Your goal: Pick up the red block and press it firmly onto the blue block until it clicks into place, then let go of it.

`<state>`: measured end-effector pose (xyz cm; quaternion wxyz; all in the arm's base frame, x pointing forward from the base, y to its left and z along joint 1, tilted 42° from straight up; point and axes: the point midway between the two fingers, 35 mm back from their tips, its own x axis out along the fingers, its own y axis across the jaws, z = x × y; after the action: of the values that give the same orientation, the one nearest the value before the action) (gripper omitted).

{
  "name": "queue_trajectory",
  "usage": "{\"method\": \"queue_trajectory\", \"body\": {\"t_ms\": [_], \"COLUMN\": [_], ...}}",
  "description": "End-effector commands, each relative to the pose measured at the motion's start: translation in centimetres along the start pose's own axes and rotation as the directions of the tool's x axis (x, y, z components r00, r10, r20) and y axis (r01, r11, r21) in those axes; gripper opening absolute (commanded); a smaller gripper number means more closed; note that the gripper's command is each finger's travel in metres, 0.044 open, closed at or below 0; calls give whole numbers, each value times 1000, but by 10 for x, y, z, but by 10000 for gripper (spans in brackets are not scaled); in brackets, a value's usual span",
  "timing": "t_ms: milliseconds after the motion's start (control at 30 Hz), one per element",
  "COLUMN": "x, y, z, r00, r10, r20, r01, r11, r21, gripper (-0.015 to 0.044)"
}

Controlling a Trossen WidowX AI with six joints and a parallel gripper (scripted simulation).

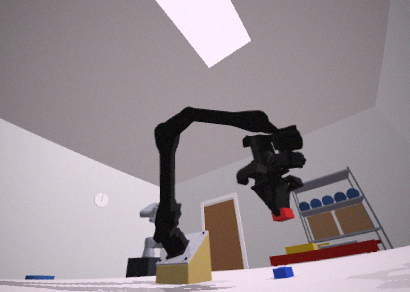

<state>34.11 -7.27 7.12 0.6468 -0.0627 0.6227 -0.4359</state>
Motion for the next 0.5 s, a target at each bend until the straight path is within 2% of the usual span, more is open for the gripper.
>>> {"method": "queue_trajectory", "body": {"t_ms": [0, 467], "x": [9, 38], "y": [13, 49], "z": [-12, -59], "r00": [1000, 1000], "r10": [1, 2], "r20": [-9, -10], "r01": [-1, -2], "r11": [1000, 999], "r21": [-12, -51], "gripper": [0, 0]}}
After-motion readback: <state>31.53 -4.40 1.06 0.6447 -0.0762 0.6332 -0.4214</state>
